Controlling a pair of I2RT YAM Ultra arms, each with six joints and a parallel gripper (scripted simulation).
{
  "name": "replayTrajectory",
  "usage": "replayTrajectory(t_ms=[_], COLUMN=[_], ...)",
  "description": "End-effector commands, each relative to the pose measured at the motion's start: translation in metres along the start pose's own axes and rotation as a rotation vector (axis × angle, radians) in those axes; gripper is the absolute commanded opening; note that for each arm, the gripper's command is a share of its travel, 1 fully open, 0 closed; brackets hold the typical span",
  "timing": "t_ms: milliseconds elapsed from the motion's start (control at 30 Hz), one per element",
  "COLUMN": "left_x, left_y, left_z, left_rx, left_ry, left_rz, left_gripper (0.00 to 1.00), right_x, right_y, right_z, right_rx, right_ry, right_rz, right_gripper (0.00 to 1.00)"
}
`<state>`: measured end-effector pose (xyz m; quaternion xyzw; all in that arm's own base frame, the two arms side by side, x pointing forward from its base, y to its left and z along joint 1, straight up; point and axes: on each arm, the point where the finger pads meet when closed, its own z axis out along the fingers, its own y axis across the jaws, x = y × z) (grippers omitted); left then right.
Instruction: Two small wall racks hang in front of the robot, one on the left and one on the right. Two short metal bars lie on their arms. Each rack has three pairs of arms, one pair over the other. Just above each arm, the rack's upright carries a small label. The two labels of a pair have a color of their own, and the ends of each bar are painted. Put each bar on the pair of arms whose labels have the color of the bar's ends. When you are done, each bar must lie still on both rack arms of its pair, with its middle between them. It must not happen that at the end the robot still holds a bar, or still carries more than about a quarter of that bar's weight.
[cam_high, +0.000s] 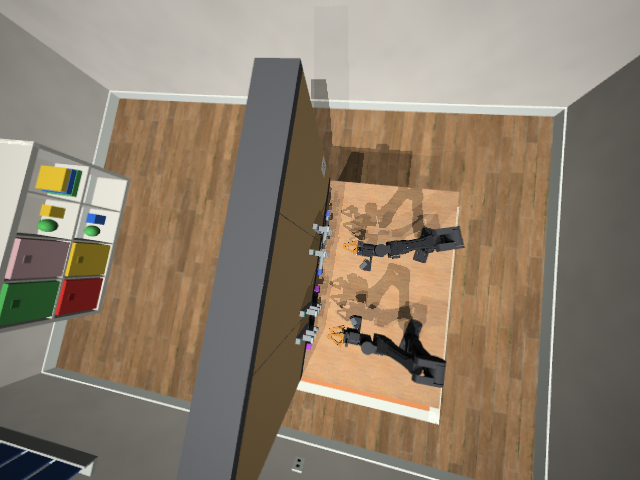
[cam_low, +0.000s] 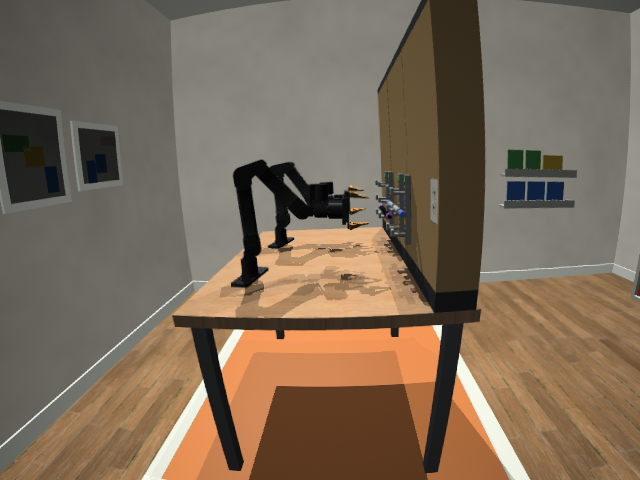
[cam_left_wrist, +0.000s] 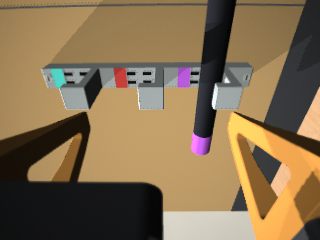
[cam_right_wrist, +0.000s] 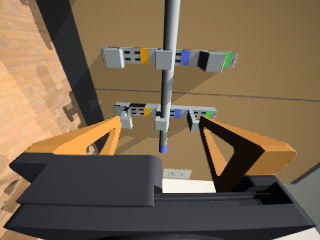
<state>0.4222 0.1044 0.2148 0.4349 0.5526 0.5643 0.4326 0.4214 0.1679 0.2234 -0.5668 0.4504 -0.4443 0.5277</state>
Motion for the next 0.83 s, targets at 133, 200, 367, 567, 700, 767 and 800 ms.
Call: replayTrajectory(t_ms=[133,200,367,567,700,767,800], left_x=[-0.012,-0.015,-0.020,-0.031,-0.038,-0.041,-0.043], left_y=[0.010,0.012,0.015,0.022,0.026,0.028,0.029], left_z=[-0.007,-0.008,-0.010,-0.013,-0.015,-0.016,-0.017], left_rx=[0.007,0.007,0.007,0.007,0.007,0.007,0.007], left_ry=[0.013,0.013,0.012,0.012,0.012,0.012,0.012], left_rz=[-0.013,-0.013,-0.013,-0.013,-0.013,-0.013,-0.013], left_gripper=[1.00,1.00,1.00,1.00,1.00,1.00,1.00], right_x=[0.006,0.006,0.006,0.006,0.006,0.006,0.006], right_y=[-0.017,-0.017,-0.017,-0.017,-0.017,-0.017,-0.017], right_z=[-0.005,-0.005,-0.005,-0.005,-0.005,-0.005,-0.005], right_rx=[0.048,0.048,0.048,0.048,0.048,0.048,0.048], right_ry=[0.006,0.006,0.006,0.006,0.006,0.006,0.006], right_rz=[0.028,0.028,0.028,0.028,0.028,0.028,0.028], right_gripper=[1.00,1.00,1.00,1.00,1.00,1.00,1.00])
